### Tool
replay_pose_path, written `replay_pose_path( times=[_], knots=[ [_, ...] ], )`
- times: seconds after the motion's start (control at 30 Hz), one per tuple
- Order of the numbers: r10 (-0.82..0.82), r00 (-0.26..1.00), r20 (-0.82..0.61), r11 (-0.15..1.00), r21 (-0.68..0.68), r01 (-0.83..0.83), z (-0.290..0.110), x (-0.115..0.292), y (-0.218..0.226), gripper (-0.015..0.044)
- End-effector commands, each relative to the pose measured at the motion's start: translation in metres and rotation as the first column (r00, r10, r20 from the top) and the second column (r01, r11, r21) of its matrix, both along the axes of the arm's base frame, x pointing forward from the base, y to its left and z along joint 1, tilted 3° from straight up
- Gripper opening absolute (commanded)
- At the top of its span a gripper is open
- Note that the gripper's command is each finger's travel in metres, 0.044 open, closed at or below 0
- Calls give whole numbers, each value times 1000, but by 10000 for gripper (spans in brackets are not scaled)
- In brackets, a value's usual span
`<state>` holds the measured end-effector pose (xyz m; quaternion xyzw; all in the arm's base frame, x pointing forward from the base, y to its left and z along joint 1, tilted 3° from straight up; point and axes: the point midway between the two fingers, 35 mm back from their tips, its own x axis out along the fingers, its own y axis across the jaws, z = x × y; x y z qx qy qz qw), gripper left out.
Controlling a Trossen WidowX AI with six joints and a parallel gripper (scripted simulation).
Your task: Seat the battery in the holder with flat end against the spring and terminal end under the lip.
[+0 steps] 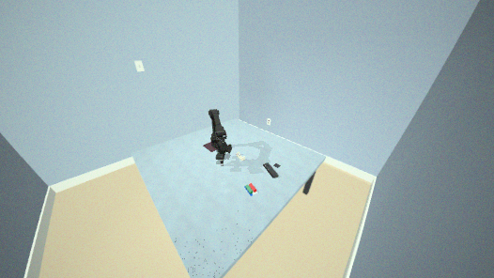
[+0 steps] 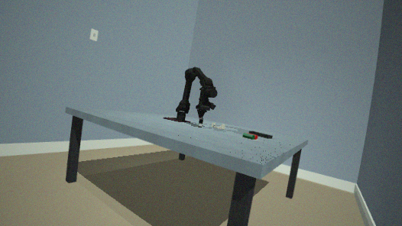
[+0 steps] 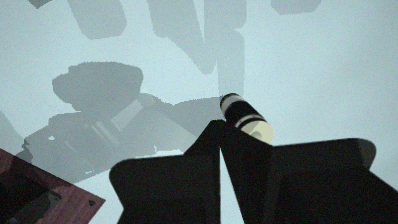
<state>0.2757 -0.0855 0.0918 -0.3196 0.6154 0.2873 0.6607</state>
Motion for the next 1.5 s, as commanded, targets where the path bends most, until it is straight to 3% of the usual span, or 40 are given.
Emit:
replay_pose_path(
  times=[0.0,0.97,1.47],
  knots=[
    [2,1000,-2,1000,5,-2,0,6,-4,0],
    [-2,1000,3,1000,-3,2,3,33,-29,0],
    [2,1000,1,1000,2,-2,81,29,-28,0]
  ],
)
